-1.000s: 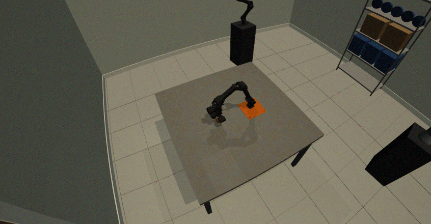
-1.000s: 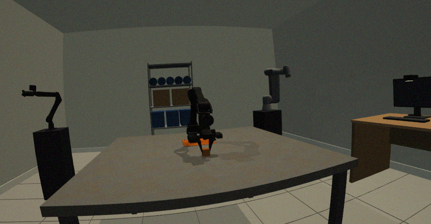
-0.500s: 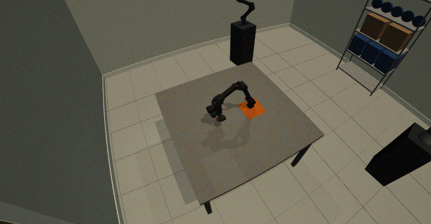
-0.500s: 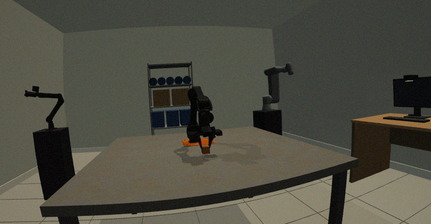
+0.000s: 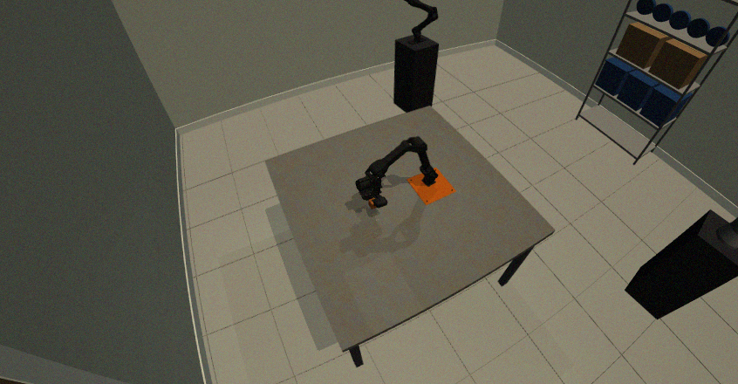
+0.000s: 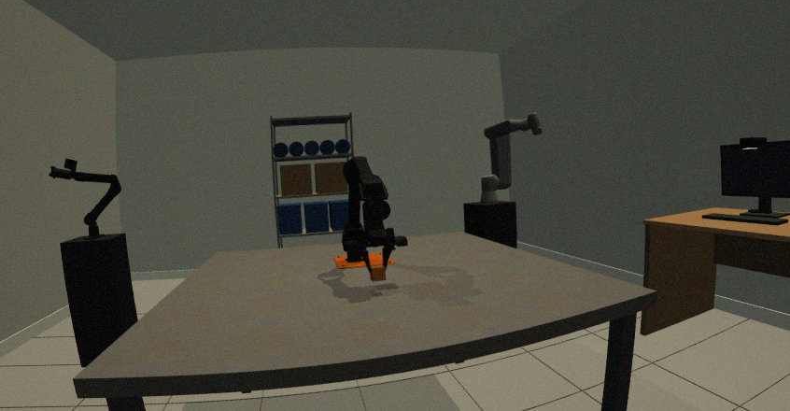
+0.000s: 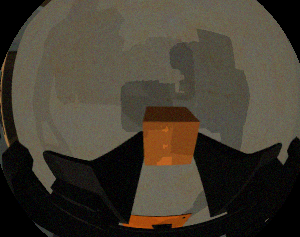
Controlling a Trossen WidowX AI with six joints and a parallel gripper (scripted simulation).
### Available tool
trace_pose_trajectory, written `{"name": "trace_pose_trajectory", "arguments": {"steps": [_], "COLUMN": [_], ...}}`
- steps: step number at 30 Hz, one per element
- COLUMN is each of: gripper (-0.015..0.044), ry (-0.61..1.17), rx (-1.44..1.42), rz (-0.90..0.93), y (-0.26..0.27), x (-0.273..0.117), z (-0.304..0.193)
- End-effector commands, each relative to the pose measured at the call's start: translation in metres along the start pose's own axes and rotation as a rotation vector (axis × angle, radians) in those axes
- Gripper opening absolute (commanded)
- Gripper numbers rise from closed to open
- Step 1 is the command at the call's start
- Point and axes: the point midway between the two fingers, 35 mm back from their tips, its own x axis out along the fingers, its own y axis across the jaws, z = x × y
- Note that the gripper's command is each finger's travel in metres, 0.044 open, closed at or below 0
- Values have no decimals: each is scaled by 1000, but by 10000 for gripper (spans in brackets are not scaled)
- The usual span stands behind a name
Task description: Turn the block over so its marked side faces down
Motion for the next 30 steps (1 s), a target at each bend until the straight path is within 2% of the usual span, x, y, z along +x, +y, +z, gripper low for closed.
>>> {"name": "trace_pose_trajectory", "arguments": {"steps": [1,24,30], "gripper": [0,0,0], "ry": [-71,-401,-422], "rx": [0,1,2], "rz": [-2,-1,-1], "y": [0,0,0], "x": [-3,-1,-1], "z": [1,-5,-6]}}
